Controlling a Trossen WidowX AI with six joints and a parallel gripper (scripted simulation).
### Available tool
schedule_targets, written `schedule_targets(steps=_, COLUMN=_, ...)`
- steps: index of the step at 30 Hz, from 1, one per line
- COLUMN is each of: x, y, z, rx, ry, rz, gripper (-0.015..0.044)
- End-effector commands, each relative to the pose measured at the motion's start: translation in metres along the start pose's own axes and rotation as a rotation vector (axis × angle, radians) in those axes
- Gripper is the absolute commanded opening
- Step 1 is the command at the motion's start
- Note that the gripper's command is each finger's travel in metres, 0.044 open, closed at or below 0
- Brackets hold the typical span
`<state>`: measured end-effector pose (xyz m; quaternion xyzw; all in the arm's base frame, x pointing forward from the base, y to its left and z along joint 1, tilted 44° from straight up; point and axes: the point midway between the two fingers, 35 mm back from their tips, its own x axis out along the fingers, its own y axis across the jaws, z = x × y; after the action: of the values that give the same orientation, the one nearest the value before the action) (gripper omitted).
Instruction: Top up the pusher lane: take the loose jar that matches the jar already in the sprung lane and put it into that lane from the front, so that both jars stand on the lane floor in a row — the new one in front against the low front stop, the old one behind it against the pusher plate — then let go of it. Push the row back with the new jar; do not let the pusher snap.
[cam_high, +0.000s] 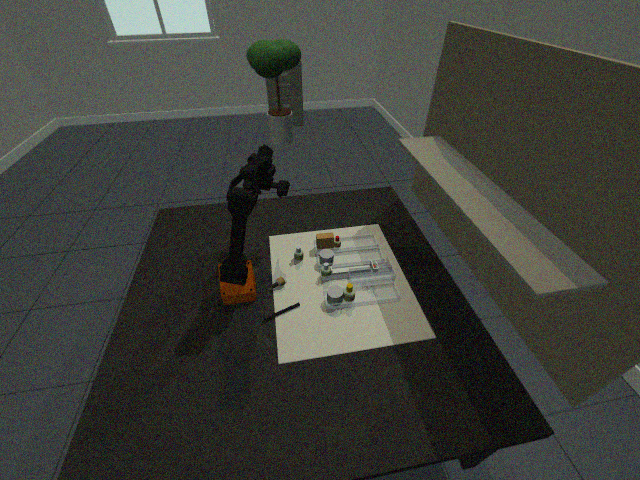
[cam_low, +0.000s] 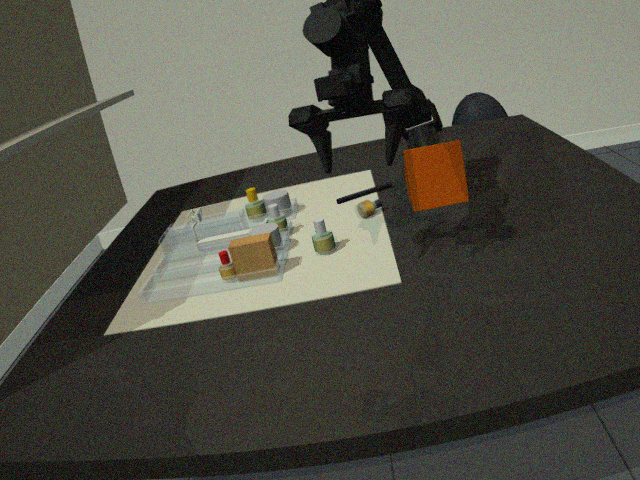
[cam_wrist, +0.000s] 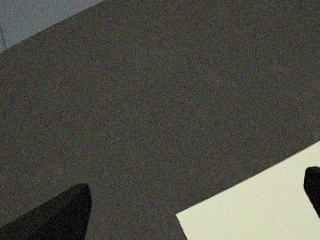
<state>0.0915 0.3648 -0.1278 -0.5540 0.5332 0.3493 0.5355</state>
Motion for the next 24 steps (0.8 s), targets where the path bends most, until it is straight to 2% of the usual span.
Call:
schedule_targets(steps=1, x=0.005, y=-0.055, z=-0.041, rx=0.335, ry=0.127, rz=-0.071, gripper=0.0440)
schedule_targets(steps=7, x=0.009, y=-0.127, z=-0.119, rx=0.869, ry=0.318, rz=-0.230, gripper=0.0440)
schedule_targets(steps=11, x=0.006, y=-0.156, z=-0.165, rx=1.141, ry=0.415, rz=-0.345, gripper=0.0440)
schedule_targets(steps=19, x=0.006, y=-0.163, z=-0.169, rx=1.163, ry=0.422, rz=-0.356, gripper=0.0440)
schedule_targets(steps=24, x=0.038, y=-0.166, z=-0.187, rx=1.163, ry=0.423, rz=-0.358, gripper=0.0440)
